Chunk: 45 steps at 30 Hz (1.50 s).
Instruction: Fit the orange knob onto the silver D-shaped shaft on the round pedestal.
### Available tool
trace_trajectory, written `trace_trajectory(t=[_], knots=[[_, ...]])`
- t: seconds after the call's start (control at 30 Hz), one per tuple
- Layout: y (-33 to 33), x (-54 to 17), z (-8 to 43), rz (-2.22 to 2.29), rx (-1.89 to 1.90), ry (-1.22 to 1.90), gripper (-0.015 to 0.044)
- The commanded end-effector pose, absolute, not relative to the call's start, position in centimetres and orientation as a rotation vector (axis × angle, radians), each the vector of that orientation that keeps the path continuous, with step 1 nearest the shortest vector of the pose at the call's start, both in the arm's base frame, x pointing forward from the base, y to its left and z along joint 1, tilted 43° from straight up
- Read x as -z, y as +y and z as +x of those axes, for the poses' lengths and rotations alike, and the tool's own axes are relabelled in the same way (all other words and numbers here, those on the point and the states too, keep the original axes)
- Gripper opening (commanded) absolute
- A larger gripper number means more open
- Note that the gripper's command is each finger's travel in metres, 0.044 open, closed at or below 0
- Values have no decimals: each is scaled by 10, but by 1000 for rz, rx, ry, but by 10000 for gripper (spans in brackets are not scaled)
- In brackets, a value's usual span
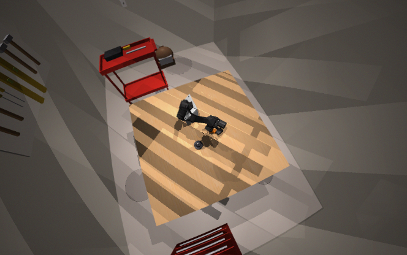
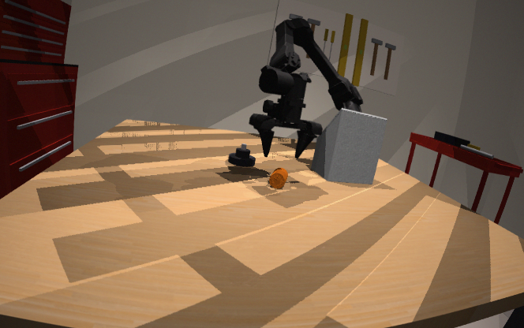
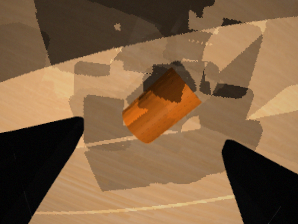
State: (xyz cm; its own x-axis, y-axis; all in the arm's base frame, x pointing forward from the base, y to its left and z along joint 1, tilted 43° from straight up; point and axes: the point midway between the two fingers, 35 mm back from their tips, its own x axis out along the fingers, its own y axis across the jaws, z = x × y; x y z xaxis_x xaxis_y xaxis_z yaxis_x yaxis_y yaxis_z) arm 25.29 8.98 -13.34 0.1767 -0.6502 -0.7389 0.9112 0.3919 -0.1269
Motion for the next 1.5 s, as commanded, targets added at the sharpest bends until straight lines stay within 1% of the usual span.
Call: trace_trajectory(t=[0.0,0.2,0.37,0.77,1.3,1.47], knots=[[92,135,252,-24,907,1065,440],[95,135,252,-529,554,1306,440],[98,136,253,-923,234,1443,440],[103,137,253,-1609,-433,1553,440],[102,136,253,-1626,-453,1554,440],[87,154,257,-1627,-452,1554,440]])
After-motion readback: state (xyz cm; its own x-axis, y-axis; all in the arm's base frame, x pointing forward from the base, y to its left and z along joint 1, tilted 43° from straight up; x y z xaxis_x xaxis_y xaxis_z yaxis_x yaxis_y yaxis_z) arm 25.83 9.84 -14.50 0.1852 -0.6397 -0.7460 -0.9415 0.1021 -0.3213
